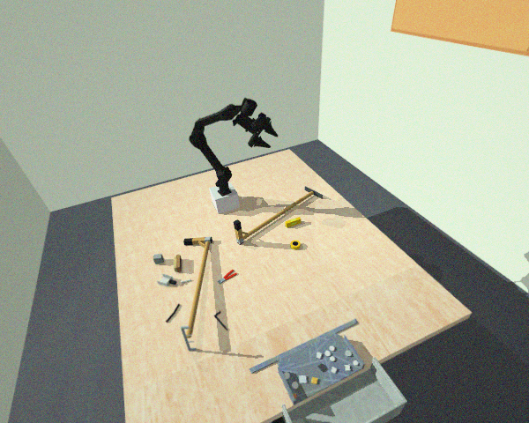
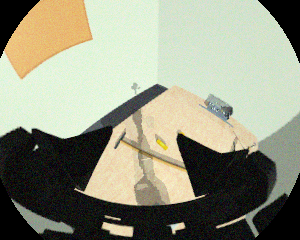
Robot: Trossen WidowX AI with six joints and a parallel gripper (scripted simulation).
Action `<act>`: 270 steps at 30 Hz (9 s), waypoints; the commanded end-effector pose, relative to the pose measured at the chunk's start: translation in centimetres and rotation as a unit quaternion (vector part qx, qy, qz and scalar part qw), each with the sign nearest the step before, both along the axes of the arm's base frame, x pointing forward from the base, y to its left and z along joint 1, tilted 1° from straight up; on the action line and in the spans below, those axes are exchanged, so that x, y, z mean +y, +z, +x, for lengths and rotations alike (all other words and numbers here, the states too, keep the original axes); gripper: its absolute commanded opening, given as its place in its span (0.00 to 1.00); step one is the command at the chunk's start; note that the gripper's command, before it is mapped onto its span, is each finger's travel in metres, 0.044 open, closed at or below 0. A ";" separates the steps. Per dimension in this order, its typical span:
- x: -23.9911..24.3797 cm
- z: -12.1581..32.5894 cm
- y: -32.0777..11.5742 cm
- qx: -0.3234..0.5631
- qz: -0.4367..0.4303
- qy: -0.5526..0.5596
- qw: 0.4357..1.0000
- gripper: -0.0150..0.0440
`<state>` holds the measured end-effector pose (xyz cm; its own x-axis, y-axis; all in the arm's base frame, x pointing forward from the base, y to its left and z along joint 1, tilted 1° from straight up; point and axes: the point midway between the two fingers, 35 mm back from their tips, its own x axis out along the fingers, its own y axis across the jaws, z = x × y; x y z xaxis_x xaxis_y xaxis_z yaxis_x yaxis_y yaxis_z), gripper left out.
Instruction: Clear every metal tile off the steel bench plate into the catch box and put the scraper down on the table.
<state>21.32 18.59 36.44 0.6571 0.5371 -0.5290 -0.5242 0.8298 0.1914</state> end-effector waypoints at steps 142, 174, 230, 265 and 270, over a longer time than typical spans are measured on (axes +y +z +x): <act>-48.5 21.4 3.8 -0.192 0.534 -0.679 0.466 1.00; -62.9 13.8 2.9 -0.309 0.606 -0.676 0.283 1.00; -80.7 -11.1 -0.2 -0.535 0.654 -0.534 0.014 1.00; -83.7 -31.5 -3.1 -0.668 0.633 -0.380 -0.091 1.00; -83.5 -34.5 -3.5 -0.686 0.627 -0.356 -0.101 1.00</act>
<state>-11.32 -65.09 32.91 -0.4361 -0.8814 0.1818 -0.7310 0.4647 0.4997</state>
